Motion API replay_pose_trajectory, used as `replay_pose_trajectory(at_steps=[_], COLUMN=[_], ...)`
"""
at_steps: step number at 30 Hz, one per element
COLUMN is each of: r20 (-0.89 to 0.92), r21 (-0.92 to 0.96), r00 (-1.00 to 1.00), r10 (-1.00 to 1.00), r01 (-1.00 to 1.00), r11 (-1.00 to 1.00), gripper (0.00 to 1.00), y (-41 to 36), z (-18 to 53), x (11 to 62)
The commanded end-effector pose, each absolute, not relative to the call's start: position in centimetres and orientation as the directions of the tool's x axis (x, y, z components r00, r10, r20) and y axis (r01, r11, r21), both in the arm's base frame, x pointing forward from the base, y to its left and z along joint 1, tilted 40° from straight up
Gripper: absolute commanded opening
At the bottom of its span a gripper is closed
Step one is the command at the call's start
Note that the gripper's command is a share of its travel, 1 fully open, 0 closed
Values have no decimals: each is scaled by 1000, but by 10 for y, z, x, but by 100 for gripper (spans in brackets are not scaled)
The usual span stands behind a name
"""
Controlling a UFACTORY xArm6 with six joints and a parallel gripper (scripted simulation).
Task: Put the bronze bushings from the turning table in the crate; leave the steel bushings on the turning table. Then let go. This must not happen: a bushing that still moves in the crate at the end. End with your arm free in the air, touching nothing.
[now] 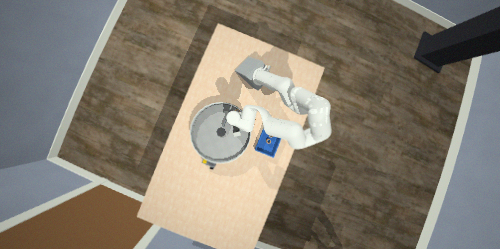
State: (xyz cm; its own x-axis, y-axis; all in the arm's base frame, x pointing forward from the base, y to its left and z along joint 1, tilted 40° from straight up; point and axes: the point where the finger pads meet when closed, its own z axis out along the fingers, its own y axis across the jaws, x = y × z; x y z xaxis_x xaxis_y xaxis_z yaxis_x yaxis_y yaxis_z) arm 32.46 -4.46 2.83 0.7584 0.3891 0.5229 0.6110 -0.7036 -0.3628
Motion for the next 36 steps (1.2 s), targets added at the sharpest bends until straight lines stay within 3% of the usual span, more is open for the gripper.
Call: replay_pose_trajectory(at_steps=[1, 20, 21, 36], r20=[525, 524, 524, 524], r21=[-360, -360, -360, -360], r00=[757, 757, 757, 757], r10=[389, 389, 389, 389], r01=[611, 611, 611, 611], r11=[-705, -705, -705, -705], gripper=[40, 40, 0, 0], y=[-42, -40, -40, -40], z=[24, 22, 22, 22], x=[327, 328, 328, 328])
